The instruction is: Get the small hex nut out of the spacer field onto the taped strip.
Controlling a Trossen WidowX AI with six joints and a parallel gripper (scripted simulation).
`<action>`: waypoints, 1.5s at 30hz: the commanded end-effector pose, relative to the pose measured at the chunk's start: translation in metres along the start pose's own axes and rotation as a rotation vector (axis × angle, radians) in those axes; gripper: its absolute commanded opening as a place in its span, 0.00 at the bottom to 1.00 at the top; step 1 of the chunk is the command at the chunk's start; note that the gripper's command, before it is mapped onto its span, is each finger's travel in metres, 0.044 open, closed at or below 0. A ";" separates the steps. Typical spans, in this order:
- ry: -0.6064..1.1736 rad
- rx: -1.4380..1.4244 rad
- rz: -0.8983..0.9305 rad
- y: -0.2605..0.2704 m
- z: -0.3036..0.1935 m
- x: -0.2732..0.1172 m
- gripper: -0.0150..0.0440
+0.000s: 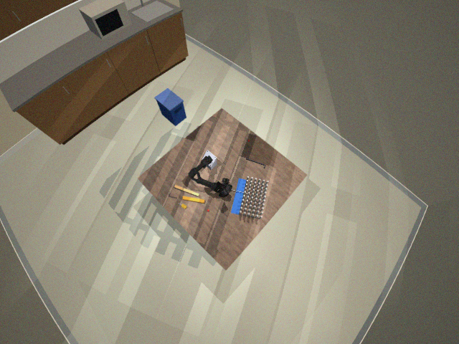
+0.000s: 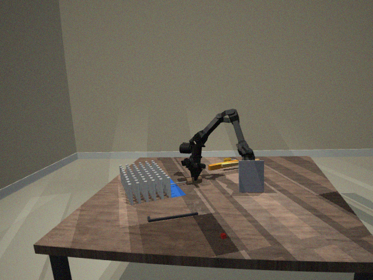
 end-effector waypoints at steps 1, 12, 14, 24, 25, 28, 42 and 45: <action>0.001 0.000 -0.002 0.001 -0.005 -0.002 0.25; 0.004 -0.001 -0.001 0.002 -0.012 -0.004 0.25; 0.004 -0.001 -0.001 0.002 -0.014 -0.004 0.25; 0.006 -0.001 0.000 0.003 -0.020 -0.006 0.25; 0.006 -0.001 0.000 0.003 -0.021 -0.006 0.25; 0.006 -0.002 0.000 0.004 -0.023 -0.007 0.25; 0.008 -0.002 0.000 0.005 -0.032 -0.009 0.25; 0.008 -0.002 0.000 0.005 -0.034 -0.010 0.25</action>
Point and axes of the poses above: the point midway between the two fingers, 35 mm back from their tips, its own x axis out along the fingers, its own y axis across the jaws, z = x × y, the point moved 3 cm from there along -x, back along the fingers, and after that the axes turned 8 degrees about -x, right-handed, at the moved point
